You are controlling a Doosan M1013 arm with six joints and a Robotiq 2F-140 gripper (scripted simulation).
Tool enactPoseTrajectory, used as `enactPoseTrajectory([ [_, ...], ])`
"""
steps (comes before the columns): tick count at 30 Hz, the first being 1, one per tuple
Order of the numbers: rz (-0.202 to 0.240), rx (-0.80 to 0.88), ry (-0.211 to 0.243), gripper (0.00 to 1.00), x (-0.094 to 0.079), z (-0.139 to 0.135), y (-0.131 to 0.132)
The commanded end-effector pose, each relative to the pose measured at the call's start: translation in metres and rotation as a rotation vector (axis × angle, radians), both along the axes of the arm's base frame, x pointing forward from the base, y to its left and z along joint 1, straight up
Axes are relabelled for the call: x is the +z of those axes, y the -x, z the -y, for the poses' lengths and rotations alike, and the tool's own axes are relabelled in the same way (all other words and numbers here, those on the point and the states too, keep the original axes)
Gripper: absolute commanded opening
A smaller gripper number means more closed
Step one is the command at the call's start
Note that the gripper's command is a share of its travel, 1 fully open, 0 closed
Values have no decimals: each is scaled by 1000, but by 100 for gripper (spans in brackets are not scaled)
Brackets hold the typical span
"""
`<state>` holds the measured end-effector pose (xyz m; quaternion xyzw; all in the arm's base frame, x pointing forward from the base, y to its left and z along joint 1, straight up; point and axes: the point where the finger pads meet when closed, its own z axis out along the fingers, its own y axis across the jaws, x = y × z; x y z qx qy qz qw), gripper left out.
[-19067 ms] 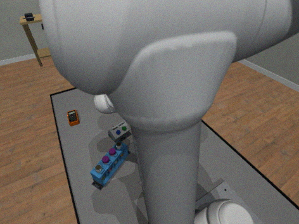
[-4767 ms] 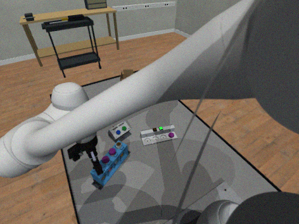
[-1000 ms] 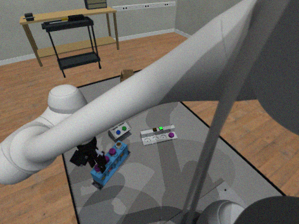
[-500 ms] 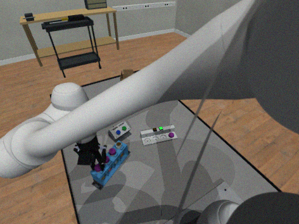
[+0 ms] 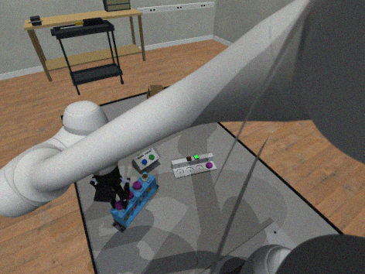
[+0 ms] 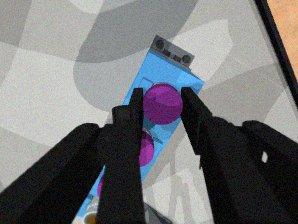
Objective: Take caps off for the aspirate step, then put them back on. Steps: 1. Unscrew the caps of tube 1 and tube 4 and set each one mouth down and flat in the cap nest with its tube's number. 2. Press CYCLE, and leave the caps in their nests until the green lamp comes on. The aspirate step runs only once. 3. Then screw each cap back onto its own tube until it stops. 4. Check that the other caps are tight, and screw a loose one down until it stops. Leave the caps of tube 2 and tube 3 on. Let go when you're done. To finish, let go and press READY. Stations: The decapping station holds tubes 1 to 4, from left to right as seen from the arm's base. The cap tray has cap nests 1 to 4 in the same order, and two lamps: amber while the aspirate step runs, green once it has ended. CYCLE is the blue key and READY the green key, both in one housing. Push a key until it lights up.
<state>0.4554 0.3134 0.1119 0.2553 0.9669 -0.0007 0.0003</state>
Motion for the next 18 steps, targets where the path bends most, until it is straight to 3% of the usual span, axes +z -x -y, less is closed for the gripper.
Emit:
enactPoseTrajectory([
  [1,1,-120,0,30,1,0,0],
  [18,2,-870,-1,30,0,0,0],
])
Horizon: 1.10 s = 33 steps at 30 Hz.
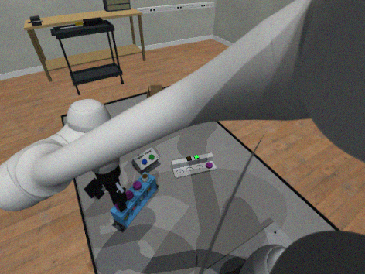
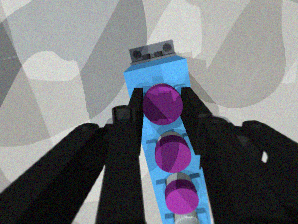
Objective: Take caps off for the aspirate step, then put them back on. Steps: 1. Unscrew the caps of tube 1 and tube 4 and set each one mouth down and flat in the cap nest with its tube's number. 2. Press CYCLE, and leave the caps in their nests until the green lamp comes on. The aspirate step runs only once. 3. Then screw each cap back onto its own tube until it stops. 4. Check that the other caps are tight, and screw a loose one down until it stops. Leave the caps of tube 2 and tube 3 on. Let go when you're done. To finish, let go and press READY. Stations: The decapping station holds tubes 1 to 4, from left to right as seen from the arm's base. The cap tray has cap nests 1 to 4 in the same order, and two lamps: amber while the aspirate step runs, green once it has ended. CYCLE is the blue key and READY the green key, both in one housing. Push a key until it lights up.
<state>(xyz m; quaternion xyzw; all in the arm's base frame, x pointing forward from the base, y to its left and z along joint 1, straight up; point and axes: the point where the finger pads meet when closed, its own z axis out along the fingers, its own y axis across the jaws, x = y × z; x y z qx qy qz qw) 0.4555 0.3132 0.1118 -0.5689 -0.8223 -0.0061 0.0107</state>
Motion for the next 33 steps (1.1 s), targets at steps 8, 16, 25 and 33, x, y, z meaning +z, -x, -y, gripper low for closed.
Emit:
enactPoseTrajectory([
  [8,8,-323,25,30,0,0,0],
  [16,8,-323,25,41,0,0,0],
  [25,10,-156,24,41,0,-1,0],
  [33,16,280,23,41,0,-1,0],
])
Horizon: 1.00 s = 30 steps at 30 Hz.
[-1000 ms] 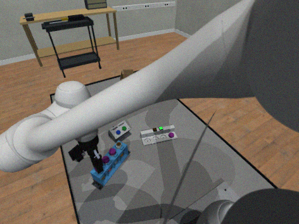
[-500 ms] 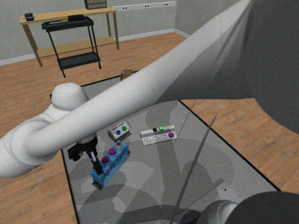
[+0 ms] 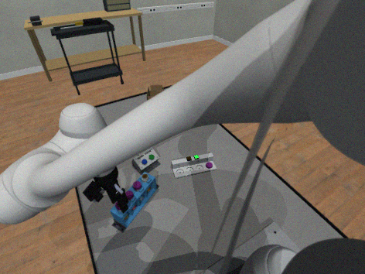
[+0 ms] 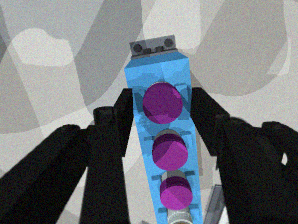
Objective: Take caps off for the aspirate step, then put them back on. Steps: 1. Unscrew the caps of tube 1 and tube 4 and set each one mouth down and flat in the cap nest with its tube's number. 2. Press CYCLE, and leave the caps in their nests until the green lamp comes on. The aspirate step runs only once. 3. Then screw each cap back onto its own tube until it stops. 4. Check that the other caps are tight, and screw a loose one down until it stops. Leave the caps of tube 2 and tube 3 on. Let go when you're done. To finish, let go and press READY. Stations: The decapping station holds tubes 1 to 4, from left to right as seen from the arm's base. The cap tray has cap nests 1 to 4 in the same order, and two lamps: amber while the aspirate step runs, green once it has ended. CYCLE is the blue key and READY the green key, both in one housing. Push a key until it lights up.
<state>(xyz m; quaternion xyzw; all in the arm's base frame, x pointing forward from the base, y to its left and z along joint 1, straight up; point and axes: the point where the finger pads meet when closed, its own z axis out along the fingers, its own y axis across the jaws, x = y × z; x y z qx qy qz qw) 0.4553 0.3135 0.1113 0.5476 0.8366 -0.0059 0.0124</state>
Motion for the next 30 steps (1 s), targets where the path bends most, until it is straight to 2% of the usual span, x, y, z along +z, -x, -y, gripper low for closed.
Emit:
enactPoseTrajectory([
  [1,-15,229,-19,41,1,0,0],
  [2,-15,229,-19,41,1,0,0],
  [4,-18,413,-18,41,1,0,0],
  [10,-21,673,-16,41,1,0,0],
  [19,-21,673,-16,41,1,0,0],
  [20,-21,673,-16,30,1,0,0],
  [30,-21,673,-16,30,1,0,0],
])
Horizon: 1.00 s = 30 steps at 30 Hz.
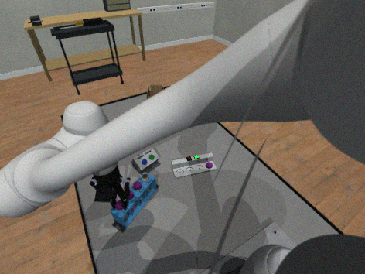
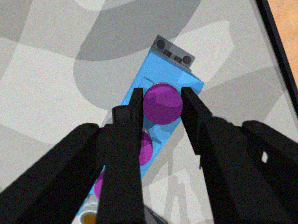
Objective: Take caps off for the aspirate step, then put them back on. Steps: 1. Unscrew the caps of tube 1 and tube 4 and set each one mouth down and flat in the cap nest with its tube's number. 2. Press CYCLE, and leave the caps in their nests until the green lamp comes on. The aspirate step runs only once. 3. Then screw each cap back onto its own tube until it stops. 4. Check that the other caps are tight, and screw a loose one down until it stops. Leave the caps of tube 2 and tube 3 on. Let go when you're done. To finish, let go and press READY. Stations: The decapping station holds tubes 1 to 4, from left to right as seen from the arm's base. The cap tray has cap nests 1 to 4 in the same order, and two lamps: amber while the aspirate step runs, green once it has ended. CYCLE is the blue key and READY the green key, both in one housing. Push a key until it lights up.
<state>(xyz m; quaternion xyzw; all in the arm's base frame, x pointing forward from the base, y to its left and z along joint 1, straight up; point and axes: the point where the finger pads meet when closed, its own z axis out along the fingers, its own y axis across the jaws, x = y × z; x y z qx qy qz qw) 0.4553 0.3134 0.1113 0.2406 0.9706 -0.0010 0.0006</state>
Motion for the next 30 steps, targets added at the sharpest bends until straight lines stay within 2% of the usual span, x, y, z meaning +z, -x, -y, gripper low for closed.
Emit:
enactPoseTrajectory([
  [1,1,0,-1,30,1,0,0],
  [4,1,-100,-1,30,1,0,0],
  [6,1,-100,-1,30,1,0,0],
  [21,2,-850,-2,30,0,0,0],
  [23,2,-850,-2,30,0,0,0],
  [27,2,-1047,-2,30,0,0,0],
  [30,2,-1047,-2,30,0,0,0],
])
